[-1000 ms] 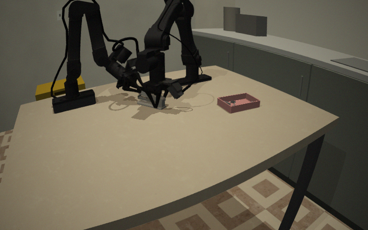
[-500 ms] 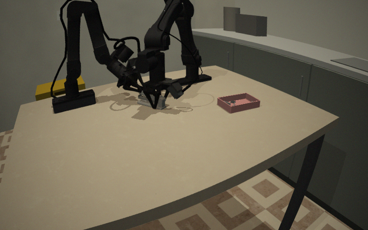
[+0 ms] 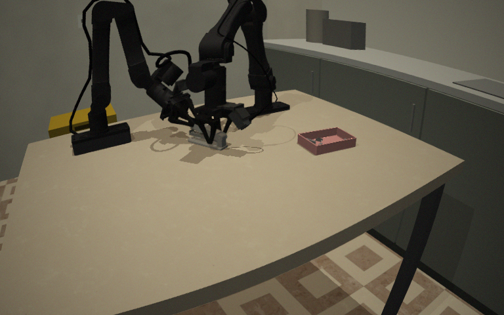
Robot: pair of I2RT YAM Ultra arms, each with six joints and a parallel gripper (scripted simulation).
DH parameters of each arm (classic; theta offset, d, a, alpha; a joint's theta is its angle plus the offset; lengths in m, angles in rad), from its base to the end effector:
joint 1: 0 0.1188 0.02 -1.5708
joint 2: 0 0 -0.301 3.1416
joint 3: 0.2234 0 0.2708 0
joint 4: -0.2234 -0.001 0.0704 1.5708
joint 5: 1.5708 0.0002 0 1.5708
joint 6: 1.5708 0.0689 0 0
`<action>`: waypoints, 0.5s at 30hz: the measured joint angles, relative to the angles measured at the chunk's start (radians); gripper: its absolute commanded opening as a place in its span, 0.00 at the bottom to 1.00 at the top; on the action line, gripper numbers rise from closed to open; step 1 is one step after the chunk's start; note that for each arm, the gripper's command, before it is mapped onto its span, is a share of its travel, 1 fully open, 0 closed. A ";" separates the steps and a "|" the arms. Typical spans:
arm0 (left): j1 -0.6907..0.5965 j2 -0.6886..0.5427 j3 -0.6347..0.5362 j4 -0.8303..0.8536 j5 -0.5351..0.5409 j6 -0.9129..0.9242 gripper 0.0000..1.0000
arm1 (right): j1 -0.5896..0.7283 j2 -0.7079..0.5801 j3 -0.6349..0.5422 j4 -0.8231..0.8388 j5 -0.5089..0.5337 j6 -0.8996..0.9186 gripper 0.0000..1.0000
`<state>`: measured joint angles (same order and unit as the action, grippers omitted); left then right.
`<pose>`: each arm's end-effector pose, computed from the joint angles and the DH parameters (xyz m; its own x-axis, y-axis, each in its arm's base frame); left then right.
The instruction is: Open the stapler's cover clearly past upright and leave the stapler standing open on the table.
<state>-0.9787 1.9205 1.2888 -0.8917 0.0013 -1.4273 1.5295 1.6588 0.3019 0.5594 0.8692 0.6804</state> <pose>0.2118 -0.3132 0.1549 -0.9010 -0.4338 -0.0055 -0.4331 0.9001 -0.0471 0.0615 0.2389 0.0910 -0.4148 -0.2037 -0.8868 -0.4656 0.8849 0.0146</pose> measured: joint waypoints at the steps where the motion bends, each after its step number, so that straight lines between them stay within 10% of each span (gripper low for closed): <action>1: 0.000 -0.005 0.000 -0.006 0.000 0.000 0.58 | 0.000 0.000 0.000 0.000 0.000 0.000 0.18; 15: 0.000 -0.024 0.124 -0.150 0.000 0.000 0.58 | 0.000 0.000 0.000 0.000 0.000 0.000 0.18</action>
<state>-0.9787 1.8969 1.4132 -1.0416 0.0013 -1.4273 1.5295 1.6588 0.3019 0.5594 0.8692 0.6804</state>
